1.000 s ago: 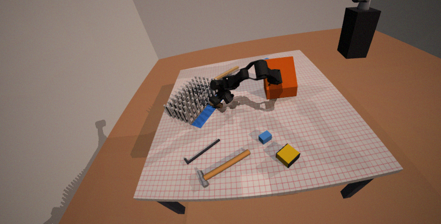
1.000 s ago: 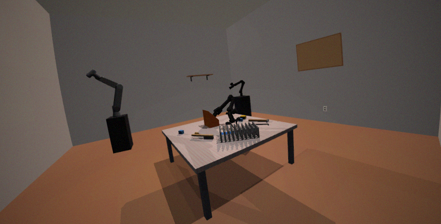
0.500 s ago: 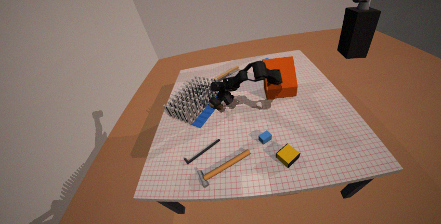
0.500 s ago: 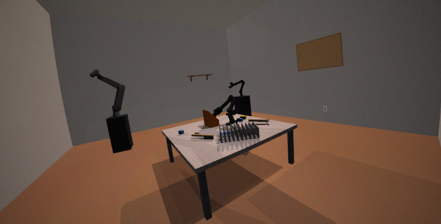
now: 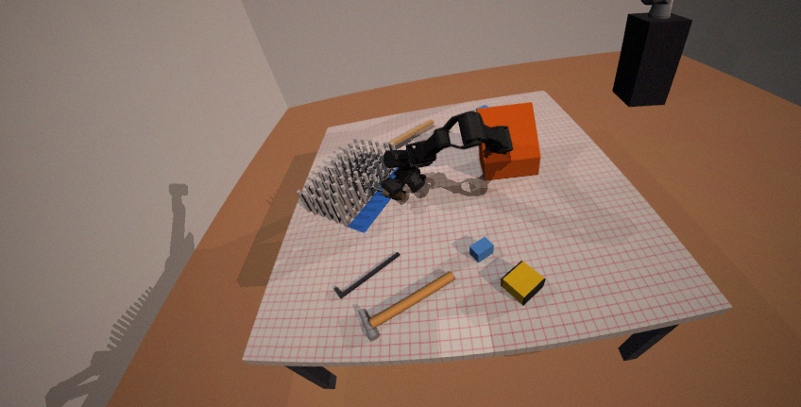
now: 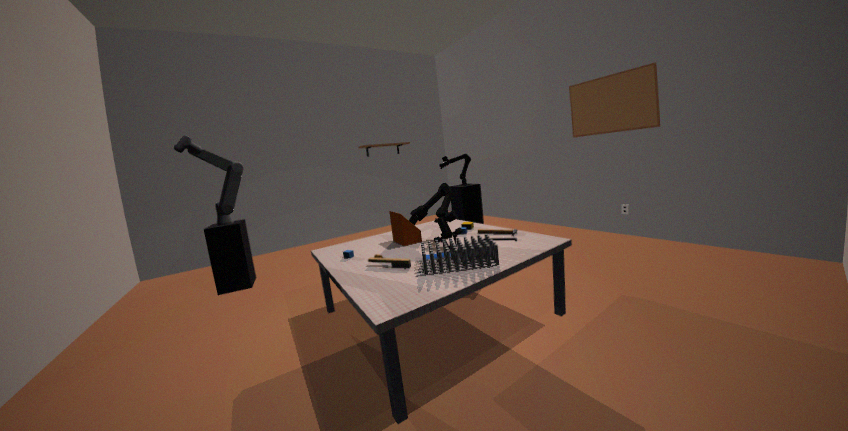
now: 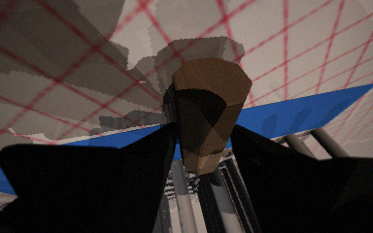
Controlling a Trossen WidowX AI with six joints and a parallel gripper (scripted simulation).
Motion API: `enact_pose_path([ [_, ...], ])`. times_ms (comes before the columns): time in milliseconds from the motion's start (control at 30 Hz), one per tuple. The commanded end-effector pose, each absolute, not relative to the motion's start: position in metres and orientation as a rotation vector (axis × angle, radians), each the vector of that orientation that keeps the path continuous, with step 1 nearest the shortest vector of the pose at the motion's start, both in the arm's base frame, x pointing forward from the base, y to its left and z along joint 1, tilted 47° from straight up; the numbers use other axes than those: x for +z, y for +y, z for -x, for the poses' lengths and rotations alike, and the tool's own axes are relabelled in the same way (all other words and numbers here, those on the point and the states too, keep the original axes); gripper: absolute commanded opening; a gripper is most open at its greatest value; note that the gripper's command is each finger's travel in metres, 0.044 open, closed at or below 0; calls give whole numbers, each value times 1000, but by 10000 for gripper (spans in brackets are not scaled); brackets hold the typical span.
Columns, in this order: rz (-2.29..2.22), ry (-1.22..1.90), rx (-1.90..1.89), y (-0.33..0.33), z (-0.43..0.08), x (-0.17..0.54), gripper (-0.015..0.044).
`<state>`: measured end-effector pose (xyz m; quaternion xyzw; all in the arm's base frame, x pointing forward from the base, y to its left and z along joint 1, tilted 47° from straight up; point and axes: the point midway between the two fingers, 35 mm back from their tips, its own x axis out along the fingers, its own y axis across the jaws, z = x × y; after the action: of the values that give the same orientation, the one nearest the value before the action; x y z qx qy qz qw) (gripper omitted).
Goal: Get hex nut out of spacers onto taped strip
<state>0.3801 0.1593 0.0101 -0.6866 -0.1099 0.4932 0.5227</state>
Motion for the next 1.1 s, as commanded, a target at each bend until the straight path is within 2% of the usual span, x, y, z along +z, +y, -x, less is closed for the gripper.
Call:
enact_pose_path([
  [0,1646,-256,1177,159,-377,11,0],
  [1067,1645,-254,1177,163,-358,17,0],
])
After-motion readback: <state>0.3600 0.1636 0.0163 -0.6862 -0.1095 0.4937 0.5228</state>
